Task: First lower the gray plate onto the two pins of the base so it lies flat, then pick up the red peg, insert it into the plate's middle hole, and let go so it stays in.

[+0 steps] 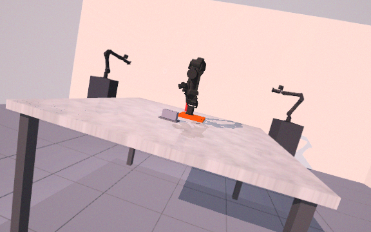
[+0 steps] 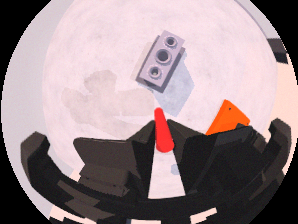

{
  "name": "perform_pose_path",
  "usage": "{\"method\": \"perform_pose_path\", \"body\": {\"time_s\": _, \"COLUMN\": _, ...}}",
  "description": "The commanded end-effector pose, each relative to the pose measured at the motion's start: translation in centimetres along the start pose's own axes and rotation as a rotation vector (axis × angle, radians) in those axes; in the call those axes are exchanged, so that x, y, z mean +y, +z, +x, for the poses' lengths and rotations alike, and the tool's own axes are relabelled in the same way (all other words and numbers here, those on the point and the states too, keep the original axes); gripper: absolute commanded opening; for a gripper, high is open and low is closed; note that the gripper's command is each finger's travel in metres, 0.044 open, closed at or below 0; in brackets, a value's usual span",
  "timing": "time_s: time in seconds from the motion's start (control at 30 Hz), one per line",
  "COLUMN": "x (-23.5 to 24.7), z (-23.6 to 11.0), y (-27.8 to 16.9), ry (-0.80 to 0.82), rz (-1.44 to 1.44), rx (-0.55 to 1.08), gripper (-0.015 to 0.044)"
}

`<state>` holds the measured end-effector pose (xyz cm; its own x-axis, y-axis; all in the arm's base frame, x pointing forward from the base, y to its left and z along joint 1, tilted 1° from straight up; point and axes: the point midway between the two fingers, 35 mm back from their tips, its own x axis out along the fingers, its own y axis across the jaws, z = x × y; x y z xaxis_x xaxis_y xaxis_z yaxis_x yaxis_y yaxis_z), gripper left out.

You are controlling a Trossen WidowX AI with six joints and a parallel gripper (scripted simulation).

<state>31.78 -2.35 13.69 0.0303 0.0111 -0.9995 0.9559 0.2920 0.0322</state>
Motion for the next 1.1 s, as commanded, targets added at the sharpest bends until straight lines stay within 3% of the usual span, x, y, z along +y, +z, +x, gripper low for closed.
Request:
{"method": "perform_pose_path", "body": {"time_s": 0.0, "x": 0.0, "z": -0.1, "y": 1.6, "ry": 0.002, "rz": -0.005, "rx": -0.005, "gripper": 0.0}}
{"method": "perform_pose_path", "body": {"time_s": 0.77, "x": -1.2, "z": 0.0, "y": 8.6, "ry": -0.007, "rz": -0.007, "rx": -0.01, "gripper": 0.0}}
{"method": "perform_pose_path", "body": {"time_s": 1.07, "x": -1.3, "z": 0.0, "y": 8.7, "ry": -0.007, "rz": -0.007, "rx": -0.01, "gripper": 0.0}}
